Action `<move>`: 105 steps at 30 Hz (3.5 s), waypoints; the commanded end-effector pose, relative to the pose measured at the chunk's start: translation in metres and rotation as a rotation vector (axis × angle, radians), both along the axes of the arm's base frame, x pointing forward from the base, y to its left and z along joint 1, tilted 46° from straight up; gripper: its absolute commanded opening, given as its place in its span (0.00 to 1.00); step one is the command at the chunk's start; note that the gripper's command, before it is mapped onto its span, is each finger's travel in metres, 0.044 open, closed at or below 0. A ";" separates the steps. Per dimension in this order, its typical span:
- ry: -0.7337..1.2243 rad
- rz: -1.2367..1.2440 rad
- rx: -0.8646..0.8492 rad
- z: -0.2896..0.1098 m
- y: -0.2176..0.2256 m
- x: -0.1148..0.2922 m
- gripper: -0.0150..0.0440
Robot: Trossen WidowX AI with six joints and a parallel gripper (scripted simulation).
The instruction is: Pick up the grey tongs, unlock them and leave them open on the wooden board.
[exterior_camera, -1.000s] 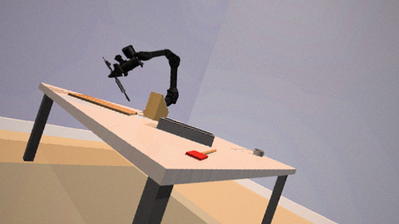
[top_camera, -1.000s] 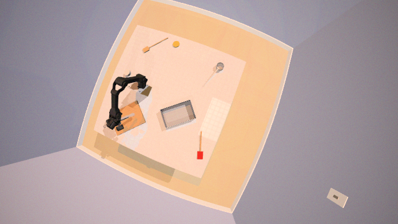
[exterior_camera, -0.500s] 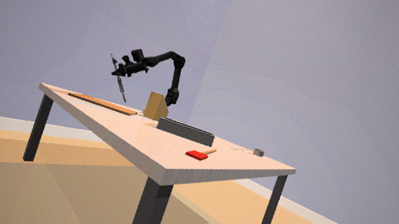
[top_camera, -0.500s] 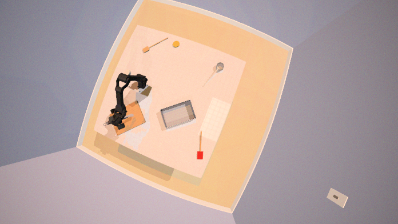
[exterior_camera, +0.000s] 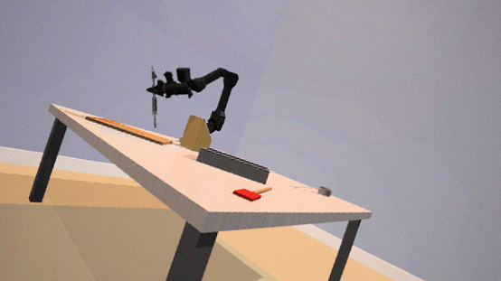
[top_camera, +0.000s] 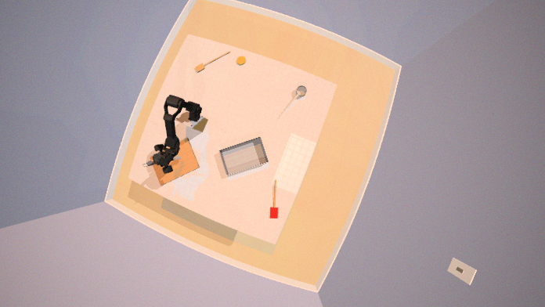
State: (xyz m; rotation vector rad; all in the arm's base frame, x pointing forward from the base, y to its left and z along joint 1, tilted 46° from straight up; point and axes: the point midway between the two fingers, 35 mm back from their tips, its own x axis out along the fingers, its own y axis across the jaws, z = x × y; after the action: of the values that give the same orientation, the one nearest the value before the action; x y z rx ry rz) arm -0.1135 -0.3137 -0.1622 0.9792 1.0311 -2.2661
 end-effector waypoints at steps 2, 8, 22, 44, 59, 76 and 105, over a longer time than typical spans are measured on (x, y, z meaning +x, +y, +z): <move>0.022 0.009 -0.028 0.006 -0.001 0.000 0.00; 0.022 0.009 -0.028 0.006 -0.001 0.000 0.00; 0.022 0.009 -0.028 0.006 -0.001 0.000 0.00; -0.012 -0.007 0.018 -0.003 -0.004 -0.002 0.00; -0.135 -0.071 0.171 -0.031 -0.009 -0.009 0.00; -0.288 -0.166 0.337 -0.051 -0.007 -0.016 0.00; -0.555 -0.382 0.601 -0.057 0.008 -0.021 0.00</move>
State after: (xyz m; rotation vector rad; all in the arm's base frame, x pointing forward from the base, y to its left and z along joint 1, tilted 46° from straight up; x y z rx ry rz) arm -0.1342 -0.3062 -0.2215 1.9954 1.3674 -1.7919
